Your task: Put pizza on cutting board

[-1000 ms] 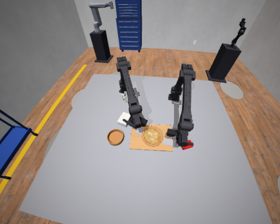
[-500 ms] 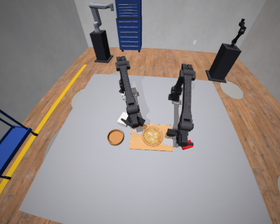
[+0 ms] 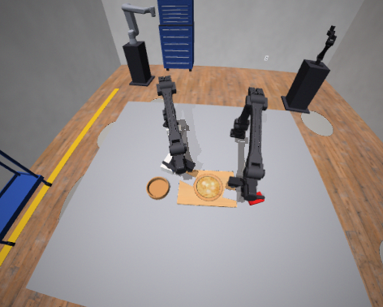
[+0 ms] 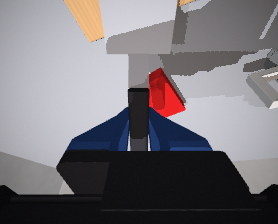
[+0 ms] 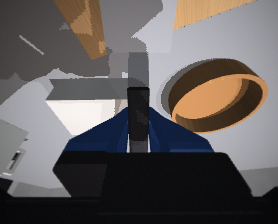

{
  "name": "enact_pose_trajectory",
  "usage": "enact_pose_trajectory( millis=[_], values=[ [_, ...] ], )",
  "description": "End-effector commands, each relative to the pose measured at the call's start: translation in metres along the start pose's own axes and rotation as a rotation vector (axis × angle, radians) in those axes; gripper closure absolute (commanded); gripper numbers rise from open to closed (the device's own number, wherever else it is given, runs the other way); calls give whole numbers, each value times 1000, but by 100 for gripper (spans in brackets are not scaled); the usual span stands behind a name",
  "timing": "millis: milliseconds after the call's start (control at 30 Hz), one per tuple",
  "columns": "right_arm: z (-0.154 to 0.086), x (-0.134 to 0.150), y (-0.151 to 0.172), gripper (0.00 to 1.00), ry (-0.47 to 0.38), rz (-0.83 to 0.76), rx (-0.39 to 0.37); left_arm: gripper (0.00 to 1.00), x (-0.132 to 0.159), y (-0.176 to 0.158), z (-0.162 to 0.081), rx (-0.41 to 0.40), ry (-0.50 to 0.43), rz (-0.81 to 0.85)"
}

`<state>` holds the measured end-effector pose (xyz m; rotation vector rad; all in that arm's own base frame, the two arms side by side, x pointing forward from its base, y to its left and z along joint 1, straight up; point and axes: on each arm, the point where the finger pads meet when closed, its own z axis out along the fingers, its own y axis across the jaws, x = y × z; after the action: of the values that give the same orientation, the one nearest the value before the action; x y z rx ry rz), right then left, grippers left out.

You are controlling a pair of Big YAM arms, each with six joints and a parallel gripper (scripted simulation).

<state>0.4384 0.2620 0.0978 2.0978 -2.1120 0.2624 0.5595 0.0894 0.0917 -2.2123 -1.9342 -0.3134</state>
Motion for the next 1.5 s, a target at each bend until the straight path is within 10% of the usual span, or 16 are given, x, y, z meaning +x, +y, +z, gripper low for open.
enact_pose_trajectory(
  millis=[0, 1167, 1467],
  values=[
    [-17, 9, -3, 94, -11, -9, 23, 94, 15, 18, -30, -76, 12, -16],
    [14, 49, -1, 94, 15, -13, -1, 94, 15, 18, -30, -76, 12, -16],
    [-40, 46, -18, 94, -27, 3, 65, 94, 28, 21, -68, -77, 12, -19]
  ],
)
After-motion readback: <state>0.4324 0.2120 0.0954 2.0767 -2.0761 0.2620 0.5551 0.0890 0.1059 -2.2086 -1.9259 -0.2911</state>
